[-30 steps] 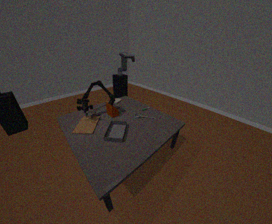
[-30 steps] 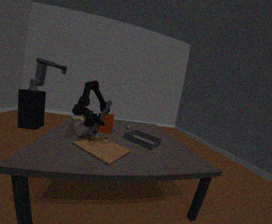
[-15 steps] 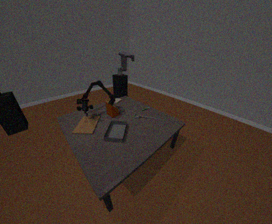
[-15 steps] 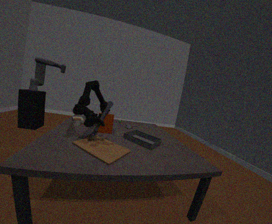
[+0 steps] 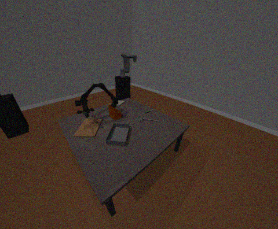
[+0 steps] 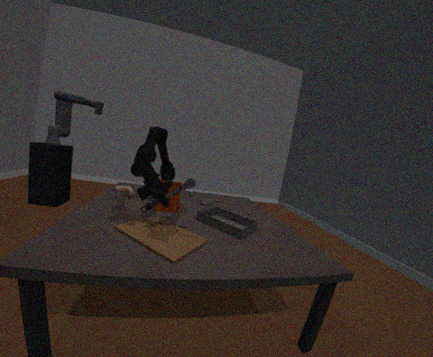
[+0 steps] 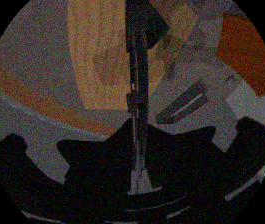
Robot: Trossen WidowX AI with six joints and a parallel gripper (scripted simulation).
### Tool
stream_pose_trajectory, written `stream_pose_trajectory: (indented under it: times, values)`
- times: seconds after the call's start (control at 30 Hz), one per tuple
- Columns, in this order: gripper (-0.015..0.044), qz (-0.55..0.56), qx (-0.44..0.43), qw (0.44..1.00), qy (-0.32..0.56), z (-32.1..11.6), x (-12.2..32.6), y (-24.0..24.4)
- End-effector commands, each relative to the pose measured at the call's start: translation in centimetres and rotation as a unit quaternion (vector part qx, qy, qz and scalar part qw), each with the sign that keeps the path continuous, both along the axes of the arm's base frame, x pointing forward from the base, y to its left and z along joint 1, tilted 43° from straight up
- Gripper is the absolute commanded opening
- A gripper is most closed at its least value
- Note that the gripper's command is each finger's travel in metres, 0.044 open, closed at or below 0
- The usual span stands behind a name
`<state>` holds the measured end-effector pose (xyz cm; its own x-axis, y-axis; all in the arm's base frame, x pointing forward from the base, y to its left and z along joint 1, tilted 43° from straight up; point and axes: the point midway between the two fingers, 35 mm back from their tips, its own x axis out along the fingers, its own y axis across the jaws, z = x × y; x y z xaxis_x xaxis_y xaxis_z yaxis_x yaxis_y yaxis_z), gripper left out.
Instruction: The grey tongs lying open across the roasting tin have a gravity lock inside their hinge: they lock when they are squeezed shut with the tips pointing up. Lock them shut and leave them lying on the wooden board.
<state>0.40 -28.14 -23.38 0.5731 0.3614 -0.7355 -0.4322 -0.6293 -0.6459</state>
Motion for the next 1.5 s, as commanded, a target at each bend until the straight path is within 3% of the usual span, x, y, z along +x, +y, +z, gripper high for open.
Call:
stream_pose_trajectory:
  times: [0.0,0.5,1.47]
  values:
    - [-0.015,0.045,0.034,0.997,0.049,-0.1,0.4,-0.3]
    - [-0.015,0.2,0.109,0.945,0.235,1.5,1.4,-1.5]
    - [-0.015,0.2,0.103,0.945,0.238,-0.9,1.4,0.1]
